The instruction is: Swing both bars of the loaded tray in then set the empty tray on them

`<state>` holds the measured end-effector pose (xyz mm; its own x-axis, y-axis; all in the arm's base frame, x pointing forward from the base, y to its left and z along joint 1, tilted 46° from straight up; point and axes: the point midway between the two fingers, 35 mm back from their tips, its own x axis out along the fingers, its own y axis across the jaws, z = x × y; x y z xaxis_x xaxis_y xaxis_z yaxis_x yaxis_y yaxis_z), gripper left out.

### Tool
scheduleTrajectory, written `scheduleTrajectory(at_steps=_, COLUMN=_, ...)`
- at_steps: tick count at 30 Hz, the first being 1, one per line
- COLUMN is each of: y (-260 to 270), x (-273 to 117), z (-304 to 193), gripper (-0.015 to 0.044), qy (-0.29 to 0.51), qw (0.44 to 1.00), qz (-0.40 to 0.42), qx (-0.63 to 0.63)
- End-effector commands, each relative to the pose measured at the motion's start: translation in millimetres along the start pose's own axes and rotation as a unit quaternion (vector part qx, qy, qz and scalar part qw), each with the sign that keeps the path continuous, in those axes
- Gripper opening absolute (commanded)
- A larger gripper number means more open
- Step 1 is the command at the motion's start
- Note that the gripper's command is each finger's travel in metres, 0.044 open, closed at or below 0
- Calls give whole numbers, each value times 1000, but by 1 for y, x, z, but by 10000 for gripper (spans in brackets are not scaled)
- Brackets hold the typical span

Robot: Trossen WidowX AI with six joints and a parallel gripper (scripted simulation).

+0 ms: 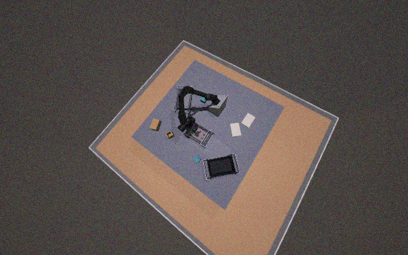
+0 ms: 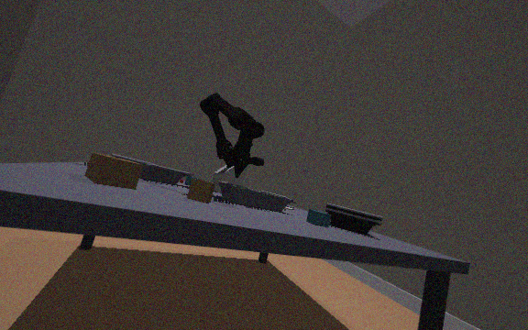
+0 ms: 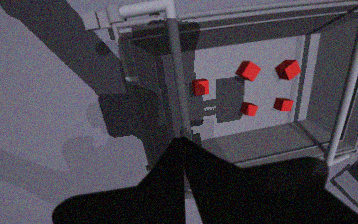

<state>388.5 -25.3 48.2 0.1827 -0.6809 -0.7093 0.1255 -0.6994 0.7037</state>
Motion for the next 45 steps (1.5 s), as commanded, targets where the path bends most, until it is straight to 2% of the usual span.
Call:
scheduleTrajectory(at_steps=1, y=0, x=0, z=0, gripper=26, qy=0, qw=1000, qz=0, qx=0)
scheduleTrajectory(at_steps=8, y=3, x=0, z=1, gripper=210, qy=-1, qw=1000, qz=-1, qx=-2)
scheduleTrajectory(at_steps=17, y=128, x=13, z=85, gripper=440, qy=-10, qw=995, qz=-48, qx=-87)
scheduleTrajectory(at_steps=24, y=195, x=7, z=181, gripper=440, qy=-5, qw=988, qz=-41, qx=-150)
scheduleTrajectory(at_steps=33, y=225, x=-23, z=291, gripper=440, qy=-24, qw=969, qz=14, qx=-244)
scheduleTrajectory(at_steps=45, y=225, x=-20, z=297, gripper=440, qy=-29, qw=967, qz=16, qx=-253)
